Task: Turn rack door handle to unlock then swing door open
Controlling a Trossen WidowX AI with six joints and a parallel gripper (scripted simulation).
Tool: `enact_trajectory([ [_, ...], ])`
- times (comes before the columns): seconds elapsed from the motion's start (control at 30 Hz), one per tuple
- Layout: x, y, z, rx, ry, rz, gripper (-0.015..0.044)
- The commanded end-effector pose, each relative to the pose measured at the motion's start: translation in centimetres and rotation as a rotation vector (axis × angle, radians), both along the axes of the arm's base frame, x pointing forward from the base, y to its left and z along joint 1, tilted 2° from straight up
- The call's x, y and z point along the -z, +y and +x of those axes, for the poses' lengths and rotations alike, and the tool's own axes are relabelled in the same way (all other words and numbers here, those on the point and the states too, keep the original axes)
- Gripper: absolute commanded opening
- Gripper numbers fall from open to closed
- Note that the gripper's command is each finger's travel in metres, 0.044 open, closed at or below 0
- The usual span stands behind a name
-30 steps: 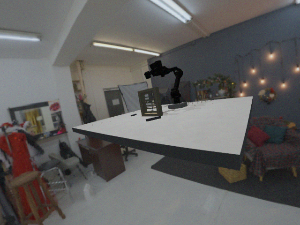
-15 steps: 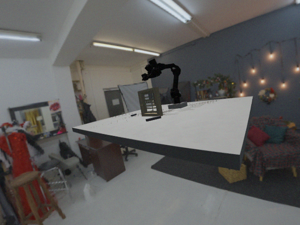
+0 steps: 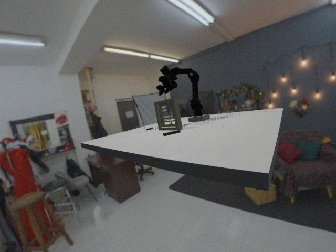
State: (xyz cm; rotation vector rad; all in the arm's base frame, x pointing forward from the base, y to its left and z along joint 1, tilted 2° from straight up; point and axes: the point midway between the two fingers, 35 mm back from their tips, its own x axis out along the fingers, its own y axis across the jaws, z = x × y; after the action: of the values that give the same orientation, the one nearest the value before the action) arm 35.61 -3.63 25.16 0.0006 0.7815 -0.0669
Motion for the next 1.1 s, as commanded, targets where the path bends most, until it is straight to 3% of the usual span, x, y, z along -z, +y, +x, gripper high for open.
enact_trajectory([
  [0.0,0.3,-0.5,-0.2,0.006,0.076,-0.006,0.0296],
  [0.83,2.4,-2.5,-4.5,0.024,0.67,0.051,0.0296],
  [1.07,2.6,-2.6,-4.8,0.024,0.708,0.056,0.0296],
])
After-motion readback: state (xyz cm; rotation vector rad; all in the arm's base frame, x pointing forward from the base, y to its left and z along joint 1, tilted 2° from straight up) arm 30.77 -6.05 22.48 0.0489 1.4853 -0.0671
